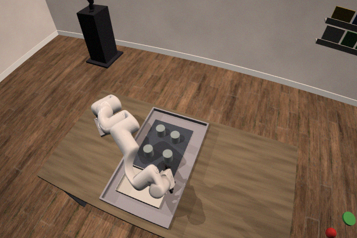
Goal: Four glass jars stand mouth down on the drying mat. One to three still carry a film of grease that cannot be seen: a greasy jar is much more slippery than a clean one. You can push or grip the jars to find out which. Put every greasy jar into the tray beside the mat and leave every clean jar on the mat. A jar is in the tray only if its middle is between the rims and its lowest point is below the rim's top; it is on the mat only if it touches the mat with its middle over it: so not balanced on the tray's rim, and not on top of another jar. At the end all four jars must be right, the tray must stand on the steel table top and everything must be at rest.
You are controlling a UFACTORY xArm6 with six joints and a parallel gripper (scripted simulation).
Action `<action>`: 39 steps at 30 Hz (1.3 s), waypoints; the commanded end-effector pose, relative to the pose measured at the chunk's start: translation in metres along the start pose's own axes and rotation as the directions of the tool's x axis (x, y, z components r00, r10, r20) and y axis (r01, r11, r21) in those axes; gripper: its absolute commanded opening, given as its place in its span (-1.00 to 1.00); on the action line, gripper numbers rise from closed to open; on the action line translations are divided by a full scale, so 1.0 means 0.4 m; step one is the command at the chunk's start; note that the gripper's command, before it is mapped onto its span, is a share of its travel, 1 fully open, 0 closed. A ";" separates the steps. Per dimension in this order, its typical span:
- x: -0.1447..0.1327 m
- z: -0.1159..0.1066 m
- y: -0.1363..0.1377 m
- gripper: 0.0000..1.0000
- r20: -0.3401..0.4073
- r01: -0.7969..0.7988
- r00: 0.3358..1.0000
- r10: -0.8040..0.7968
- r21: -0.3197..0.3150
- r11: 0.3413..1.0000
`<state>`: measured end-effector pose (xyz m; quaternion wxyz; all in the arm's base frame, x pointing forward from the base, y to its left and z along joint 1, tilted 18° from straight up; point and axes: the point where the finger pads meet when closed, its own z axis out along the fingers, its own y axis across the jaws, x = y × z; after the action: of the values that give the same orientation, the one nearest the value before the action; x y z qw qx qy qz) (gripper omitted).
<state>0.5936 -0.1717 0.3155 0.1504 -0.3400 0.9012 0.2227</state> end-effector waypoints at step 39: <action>0.017 0.024 0.077 1.00 -0.018 0.029 0.999 -0.029 -0.007 1.000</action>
<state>0.5857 -0.1654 0.3127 0.1439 -0.3451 0.8996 0.2258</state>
